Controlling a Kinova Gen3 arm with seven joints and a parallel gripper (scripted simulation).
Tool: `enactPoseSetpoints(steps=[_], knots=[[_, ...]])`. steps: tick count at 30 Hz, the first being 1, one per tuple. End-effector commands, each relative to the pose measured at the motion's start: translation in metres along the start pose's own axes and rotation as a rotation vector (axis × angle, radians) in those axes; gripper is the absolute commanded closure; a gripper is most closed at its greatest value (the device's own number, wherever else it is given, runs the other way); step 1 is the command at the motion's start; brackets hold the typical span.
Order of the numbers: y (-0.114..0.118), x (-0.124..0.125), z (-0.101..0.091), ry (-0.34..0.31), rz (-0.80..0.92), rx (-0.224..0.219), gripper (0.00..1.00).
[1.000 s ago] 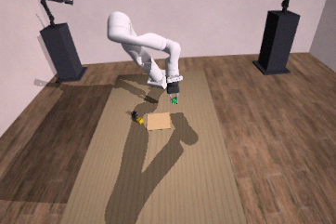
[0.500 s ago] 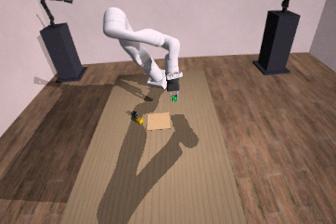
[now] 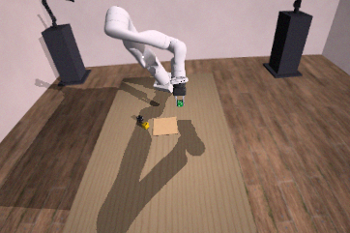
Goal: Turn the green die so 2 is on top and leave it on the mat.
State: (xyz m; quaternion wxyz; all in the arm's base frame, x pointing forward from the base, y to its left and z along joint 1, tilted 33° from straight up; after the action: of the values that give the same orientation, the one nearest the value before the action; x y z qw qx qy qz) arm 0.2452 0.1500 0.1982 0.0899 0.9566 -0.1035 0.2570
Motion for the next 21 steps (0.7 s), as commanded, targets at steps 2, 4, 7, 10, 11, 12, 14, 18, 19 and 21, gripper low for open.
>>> enactPoseSetpoints(steps=[2, 4, 7, 10, 11, 12, 14, 18, 19, 21], knots=[[0.016, 0.023, 0.002, 0.005, 0.181, -0.008, 0.43], [0.028, 0.036, 0.004, 0.001, 0.331, -0.009, 0.43], [0.039, 0.048, 0.005, 0.0, 0.469, -0.008, 0.43], [0.054, 0.065, 0.006, 0.006, 0.658, -0.001, 0.43], [0.059, 0.07, 0.006, 0.009, 0.715, 0.002, 0.43], [0.059, 0.07, 0.006, 0.009, 0.715, 0.002, 0.43], [0.061, 0.073, 0.006, 0.01, 0.741, 0.004, 0.43], [0.08, 0.091, 0.005, 0.028, 0.945, 0.021, 0.43], [0.082, 0.093, 0.004, 0.029, 0.962, 0.023, 0.43], [0.082, 0.094, 0.004, 0.03, 0.97, 0.024, 0.43]])
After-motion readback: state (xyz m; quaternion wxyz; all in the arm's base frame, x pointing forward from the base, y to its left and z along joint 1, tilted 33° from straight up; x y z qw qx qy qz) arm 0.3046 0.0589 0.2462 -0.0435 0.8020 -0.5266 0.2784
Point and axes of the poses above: the point where the finger pads meet when closed, its own z axis out along the fingers, its own y axis across the jaws, x = y × z, the point moved 5 cm from there along -z, back along the fingers, and after that the axes turned 11 degrees about z, right-handed, at the moved point
